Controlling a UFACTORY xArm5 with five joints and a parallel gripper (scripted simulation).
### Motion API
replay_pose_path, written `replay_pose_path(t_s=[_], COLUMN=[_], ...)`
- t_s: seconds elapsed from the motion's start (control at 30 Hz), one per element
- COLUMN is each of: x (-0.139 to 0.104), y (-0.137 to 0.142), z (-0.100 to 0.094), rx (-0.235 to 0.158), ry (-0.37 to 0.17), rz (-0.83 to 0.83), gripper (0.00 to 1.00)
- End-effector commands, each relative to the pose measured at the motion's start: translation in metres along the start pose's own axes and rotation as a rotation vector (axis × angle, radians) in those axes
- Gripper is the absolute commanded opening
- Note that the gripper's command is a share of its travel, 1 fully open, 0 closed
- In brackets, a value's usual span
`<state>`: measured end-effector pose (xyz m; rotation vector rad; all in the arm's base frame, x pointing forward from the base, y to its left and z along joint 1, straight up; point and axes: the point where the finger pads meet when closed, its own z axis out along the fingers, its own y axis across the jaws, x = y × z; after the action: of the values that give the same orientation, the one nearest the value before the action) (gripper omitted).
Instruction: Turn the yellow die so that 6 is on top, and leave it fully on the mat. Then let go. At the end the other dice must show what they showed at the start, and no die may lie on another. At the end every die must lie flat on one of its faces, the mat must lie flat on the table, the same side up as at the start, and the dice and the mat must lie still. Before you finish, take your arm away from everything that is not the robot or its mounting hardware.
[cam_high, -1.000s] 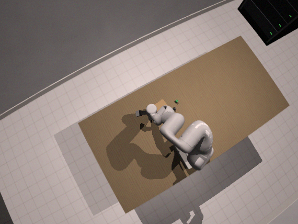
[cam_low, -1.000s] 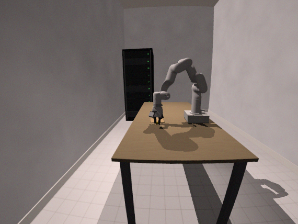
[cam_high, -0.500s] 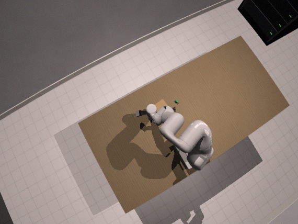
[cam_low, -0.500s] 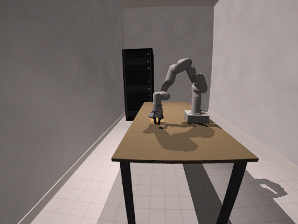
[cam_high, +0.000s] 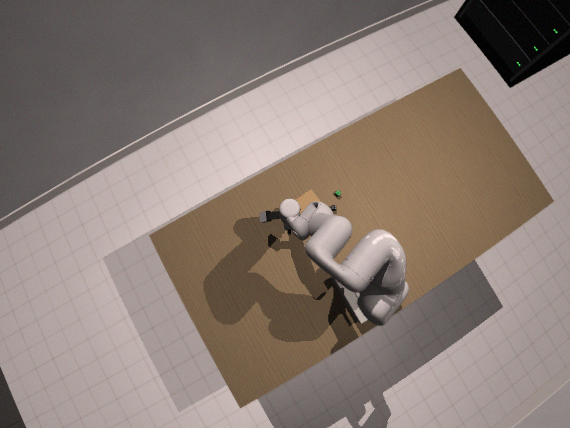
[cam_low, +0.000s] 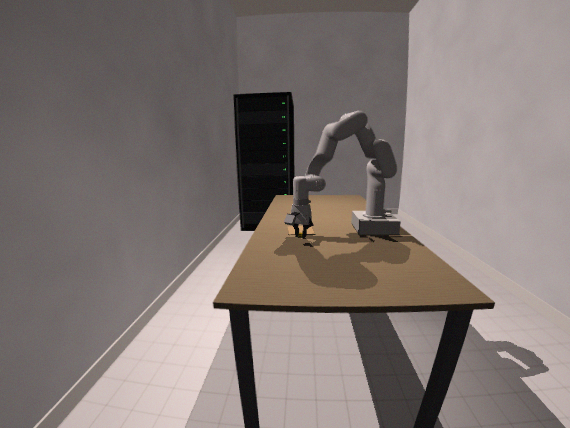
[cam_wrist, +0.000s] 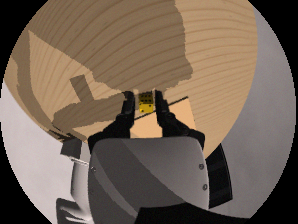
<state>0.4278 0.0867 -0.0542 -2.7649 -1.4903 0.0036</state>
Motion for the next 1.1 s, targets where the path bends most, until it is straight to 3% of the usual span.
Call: replay_pose_path(t_s=[0.0, 0.3, 0.33, 1.07], x=[0.001, 0.001, 0.001, 0.001], y=[0.001, 0.001, 0.001, 0.001], z=[-0.0011, -0.0011, -0.0011, -0.0011], rx=[-0.002, -0.002, -0.002, -0.002], ry=[0.002, 0.002, 0.002, 0.002], rz=[0.0, 0.0, 0.0, 0.0], gripper=[0.36, 0.36, 0.15, 0.15])
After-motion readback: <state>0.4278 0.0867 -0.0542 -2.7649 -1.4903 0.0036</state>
